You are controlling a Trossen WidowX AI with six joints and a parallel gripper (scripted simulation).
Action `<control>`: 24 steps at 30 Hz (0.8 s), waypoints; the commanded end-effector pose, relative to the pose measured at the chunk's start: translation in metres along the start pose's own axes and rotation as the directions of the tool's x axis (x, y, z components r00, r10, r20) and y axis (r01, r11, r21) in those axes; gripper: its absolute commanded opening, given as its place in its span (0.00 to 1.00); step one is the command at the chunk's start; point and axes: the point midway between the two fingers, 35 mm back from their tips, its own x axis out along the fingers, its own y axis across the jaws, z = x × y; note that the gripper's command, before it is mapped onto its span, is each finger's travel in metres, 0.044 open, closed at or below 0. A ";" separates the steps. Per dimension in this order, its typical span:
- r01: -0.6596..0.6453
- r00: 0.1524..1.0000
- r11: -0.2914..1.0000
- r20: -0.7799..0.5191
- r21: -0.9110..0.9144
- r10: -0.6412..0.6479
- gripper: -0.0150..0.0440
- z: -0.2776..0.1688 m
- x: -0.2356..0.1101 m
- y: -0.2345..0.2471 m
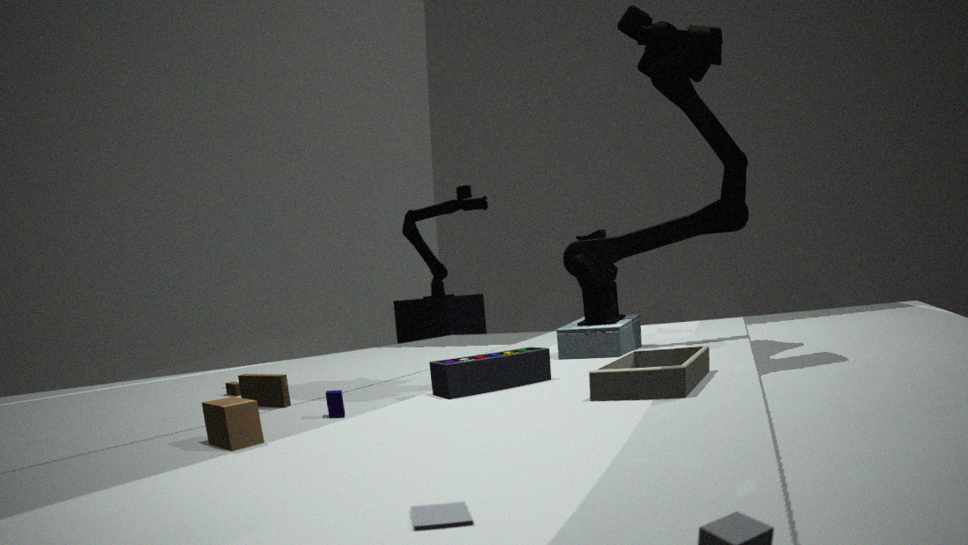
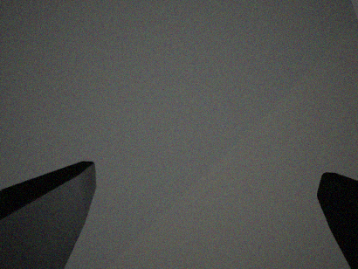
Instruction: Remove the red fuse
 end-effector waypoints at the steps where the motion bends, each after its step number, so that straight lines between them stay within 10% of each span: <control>1: 0.003 1.000 1.000 -0.001 -0.009 -0.003 0.89 0.000 0.000 -0.001; 12: 0.226 0.963 0.742 0.030 -0.631 -0.268 0.40 0.042 0.008 -0.107; 24: 0.191 0.732 -0.156 0.246 -0.969 -0.635 0.38 0.147 -0.046 -0.245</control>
